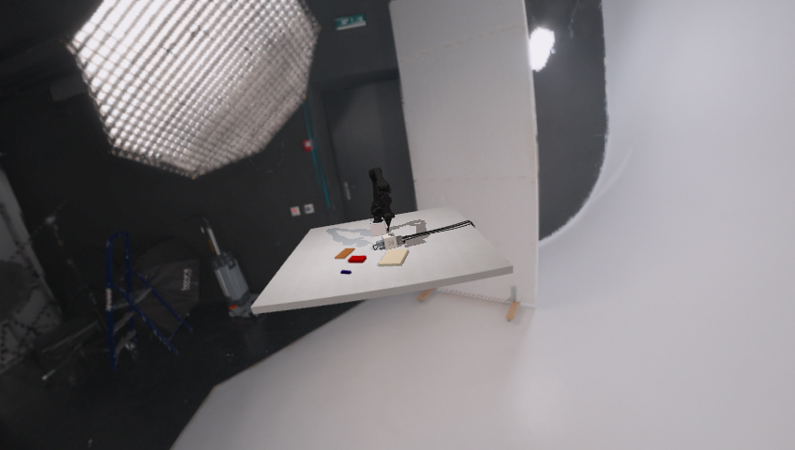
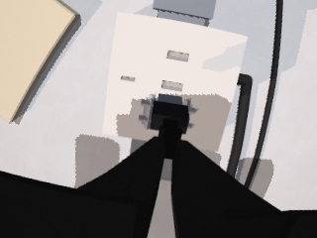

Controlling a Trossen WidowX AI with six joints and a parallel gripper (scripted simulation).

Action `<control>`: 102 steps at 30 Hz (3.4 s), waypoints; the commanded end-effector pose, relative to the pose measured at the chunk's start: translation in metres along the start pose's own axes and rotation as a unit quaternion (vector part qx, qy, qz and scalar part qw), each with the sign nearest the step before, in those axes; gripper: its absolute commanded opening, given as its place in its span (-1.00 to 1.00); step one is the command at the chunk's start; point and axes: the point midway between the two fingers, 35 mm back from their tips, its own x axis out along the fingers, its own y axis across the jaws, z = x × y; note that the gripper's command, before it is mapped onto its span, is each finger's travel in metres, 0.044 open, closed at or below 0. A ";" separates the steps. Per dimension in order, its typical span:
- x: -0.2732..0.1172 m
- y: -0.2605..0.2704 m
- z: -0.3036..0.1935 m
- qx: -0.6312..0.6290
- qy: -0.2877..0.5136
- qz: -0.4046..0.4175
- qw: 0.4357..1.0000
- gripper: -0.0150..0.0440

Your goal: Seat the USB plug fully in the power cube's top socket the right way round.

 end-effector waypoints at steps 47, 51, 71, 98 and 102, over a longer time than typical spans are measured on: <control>0.004 -0.001 -0.003 0.005 0.018 0.000 1.000 -0.49; 0.005 -0.001 -0.003 0.005 0.020 0.000 1.000 -0.49; 0.007 -0.001 -0.005 0.006 0.029 0.000 1.000 -0.49; 0.010 -0.001 -0.007 0.007 0.042 0.001 0.999 -0.49; 0.011 -0.001 -0.007 0.007 0.044 0.001 0.999 -0.49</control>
